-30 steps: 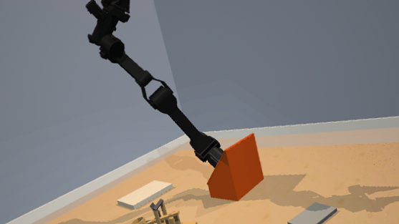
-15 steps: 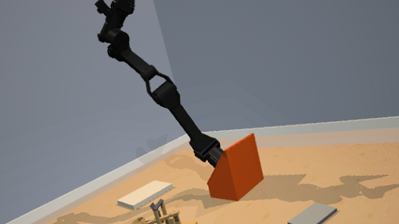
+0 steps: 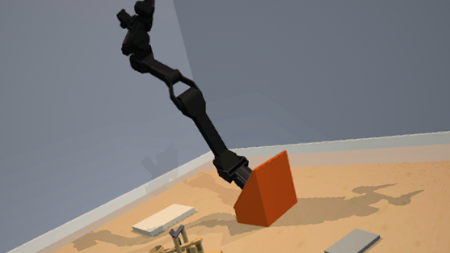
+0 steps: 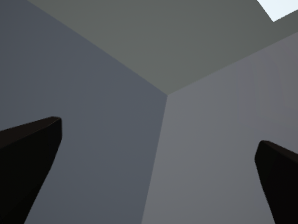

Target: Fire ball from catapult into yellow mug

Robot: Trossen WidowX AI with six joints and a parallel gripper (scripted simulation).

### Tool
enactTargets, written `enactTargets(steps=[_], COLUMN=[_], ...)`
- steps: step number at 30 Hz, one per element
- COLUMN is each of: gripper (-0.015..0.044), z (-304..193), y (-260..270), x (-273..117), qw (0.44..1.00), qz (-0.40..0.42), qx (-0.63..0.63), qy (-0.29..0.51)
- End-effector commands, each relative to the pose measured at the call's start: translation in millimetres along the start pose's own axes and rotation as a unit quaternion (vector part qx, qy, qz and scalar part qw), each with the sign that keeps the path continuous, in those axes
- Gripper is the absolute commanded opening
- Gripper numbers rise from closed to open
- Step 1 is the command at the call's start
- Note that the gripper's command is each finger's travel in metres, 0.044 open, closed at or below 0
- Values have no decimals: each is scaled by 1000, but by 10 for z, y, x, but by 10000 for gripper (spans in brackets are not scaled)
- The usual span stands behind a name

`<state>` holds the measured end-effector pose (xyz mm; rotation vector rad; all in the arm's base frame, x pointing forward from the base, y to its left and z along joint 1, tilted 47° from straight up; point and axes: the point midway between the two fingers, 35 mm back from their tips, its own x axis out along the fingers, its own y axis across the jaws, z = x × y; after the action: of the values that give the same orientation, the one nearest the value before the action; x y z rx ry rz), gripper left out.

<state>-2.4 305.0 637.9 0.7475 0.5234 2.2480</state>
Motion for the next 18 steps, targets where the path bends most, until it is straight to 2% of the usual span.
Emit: enactTargets(steps=[1, 10, 18], gripper=[440, 440, 440], z=[-116, -332, -449], y=[595, 1616, 2246], x=[-7, -213, -507], qw=[997, 975, 951], qz=[68, 198, 295], qx=[-41, -100, -88], qy=[0, -10, -21])
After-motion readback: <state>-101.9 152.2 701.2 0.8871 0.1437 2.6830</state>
